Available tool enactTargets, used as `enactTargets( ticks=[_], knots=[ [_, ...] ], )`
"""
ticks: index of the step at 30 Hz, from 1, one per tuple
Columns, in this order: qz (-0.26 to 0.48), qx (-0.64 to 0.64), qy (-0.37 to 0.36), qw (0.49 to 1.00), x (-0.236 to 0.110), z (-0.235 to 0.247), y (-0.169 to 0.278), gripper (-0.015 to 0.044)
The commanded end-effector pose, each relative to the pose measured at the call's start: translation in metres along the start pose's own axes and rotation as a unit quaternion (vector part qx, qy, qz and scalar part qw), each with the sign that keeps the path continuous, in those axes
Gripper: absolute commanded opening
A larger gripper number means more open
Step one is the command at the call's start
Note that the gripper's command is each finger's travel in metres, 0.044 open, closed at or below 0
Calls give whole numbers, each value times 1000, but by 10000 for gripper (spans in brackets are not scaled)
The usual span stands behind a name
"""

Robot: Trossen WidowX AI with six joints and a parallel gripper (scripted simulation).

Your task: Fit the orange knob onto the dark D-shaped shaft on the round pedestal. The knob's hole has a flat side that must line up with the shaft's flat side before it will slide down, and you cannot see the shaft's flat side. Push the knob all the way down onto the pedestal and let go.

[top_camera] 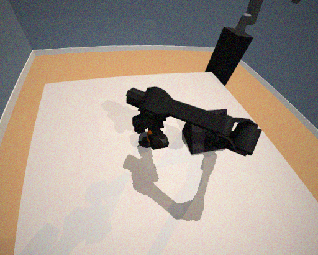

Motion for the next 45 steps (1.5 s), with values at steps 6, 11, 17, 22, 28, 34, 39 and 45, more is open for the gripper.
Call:
enactTargets(
  ticks=[6, 11, 17, 22, 28, 34, 39, 45],
  knots=[
    [-3, -11, 2, 1000, 5, -28, 2, 0],
    [-2, -15, 0, 1000, 10, -43, 4, 0],
    [-2, -17, -1, 1000, 14, -51, 6, 0],
    [-2, -17, -1, 1000, 25, -51, 5, 0],
    [-2, -17, -1, 1000, 39, -51, 6, 0],
    [-2, -21, -1, 1000, 34, -52, 4, 0],
    [-2, -21, -1, 1000, 33, -52, 3, 0],
    [-2, -21, -1, 1000, 37, -52, 3, 0]
  ],
)
Point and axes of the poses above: the point midway between the two fingers, 35 mm back from their tips, its own x axis out along the fingers, its own z axis across the jaws, y = z × x, the point moved 1 cm from there along -x, back along the fingers, and after that the axes turned 9 degrees about -x, right-handed, at the moved point
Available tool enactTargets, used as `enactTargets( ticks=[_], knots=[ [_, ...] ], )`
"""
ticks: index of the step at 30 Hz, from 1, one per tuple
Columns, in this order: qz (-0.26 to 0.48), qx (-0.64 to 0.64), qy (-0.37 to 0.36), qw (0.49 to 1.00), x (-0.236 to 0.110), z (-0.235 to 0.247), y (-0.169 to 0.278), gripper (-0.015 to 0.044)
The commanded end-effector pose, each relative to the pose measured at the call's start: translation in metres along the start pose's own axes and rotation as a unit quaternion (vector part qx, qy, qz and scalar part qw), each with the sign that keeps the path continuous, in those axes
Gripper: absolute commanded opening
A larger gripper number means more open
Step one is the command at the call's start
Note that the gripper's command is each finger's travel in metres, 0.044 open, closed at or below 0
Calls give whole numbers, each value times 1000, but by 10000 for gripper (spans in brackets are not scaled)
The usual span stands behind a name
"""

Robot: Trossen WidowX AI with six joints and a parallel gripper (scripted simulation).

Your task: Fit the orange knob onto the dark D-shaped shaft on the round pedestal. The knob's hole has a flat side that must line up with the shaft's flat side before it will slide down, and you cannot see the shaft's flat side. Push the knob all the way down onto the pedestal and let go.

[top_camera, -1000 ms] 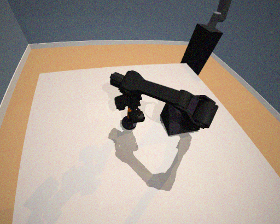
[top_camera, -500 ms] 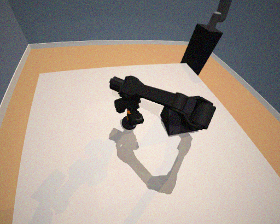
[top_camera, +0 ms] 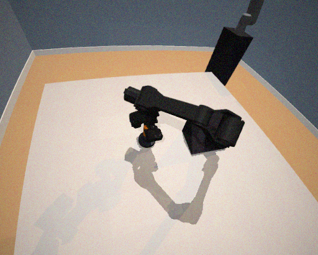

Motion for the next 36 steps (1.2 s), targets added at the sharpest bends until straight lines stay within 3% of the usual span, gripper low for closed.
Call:
enactTargets(
  ticks=[1, 20, 27, 36],
  knots=[
    [-2, 0, -1, 1000, 1, 0, -1, 0],
    [-2, 0, -1, 1000, -3, 3, 4, 0],
    [-2, -99, -1, 995, -3, 1, 3, 0],
    [-2, -104, -1, 995, -3, -1, 0, 0]
  ],
)
Point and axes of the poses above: the point midway between the two fingers, 35 mm back from their tips, its own x axis out along the fingers, its own z axis across the jaws, y = z × x, the point moved 1 cm from there along -x, back along the fingers, and after that the axes turned 9 degrees about -x, right-handed, at the moved point
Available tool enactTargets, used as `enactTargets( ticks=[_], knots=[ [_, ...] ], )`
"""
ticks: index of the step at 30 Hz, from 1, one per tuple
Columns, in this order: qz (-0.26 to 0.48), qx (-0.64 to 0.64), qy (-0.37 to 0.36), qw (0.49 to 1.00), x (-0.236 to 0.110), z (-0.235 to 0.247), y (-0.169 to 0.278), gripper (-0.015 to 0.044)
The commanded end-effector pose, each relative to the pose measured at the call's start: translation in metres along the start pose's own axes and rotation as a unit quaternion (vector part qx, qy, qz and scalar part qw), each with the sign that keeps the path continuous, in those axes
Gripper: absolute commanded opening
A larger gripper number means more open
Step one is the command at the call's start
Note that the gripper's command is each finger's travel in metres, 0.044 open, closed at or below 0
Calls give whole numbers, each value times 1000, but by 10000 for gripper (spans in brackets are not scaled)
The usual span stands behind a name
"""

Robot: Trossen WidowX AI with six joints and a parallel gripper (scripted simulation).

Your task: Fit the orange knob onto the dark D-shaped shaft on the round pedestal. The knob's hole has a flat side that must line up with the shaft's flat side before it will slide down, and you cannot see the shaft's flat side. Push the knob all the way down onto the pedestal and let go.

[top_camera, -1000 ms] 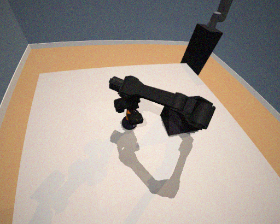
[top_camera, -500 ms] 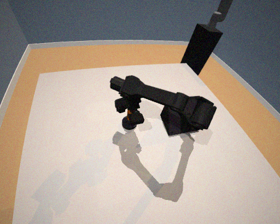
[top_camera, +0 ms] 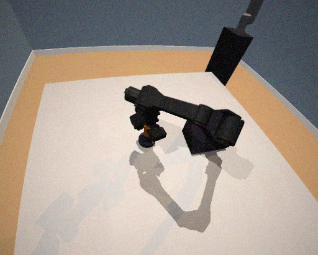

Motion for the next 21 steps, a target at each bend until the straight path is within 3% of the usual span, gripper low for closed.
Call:
enactTargets(
  ticks=[1, 21],
  knots=[
    [-2, -5, 3, 1000, -4, -1, -3, 0],
    [-2, -5, 3, 1000, 2, 1, 0, 0]
  ],
)
Point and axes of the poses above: the point midway between the two fingers, 35 mm back from their tips, its own x axis out along the fingers, its own z axis across the jaws, y = z × x, the point moved 1 cm from there along -x, back along the fingers, and after that the axes turned 9 degrees about -x, right-handed, at the moved point
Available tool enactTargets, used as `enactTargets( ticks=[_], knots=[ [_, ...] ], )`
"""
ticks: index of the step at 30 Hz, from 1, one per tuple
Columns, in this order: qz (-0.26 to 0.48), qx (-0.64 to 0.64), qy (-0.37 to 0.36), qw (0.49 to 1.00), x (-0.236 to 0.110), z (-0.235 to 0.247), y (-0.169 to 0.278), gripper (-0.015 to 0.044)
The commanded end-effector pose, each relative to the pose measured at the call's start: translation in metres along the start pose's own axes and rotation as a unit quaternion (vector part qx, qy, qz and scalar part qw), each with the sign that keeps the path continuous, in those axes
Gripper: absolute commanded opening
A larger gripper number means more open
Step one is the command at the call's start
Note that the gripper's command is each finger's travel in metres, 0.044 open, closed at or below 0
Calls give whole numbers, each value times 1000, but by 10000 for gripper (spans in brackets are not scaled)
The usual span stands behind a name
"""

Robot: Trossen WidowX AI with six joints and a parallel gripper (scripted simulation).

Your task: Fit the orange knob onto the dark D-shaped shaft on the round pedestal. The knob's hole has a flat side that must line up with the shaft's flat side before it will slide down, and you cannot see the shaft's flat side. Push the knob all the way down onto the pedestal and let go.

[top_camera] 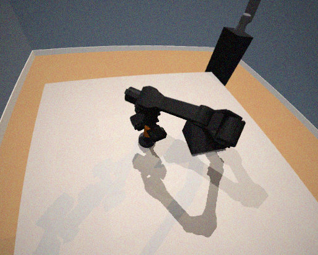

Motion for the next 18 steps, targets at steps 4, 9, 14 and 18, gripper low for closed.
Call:
enactTargets(
  ticks=[4, 9, 14, 18],
  knots=[
    [-1, 0, 0, 1000, 0, -1, 0, 0],
    [-1, 0, 0, 1000, -1, -1, 0, 0],
    [-1, -1, 0, 1000, -4, -1, -2, 0],
    [-1, -44, 1, 999, -5, -1, -2, 0]
  ],
)
Point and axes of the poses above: the point midway between the two fingers, 35 mm back from their tips, its own x axis out along the fingers, its own z axis across the jaws, y = z × x, the point moved 1 cm from there along -x, back along the fingers, and after that the axes turned 9 degrees about -x, right-handed, at the moved point
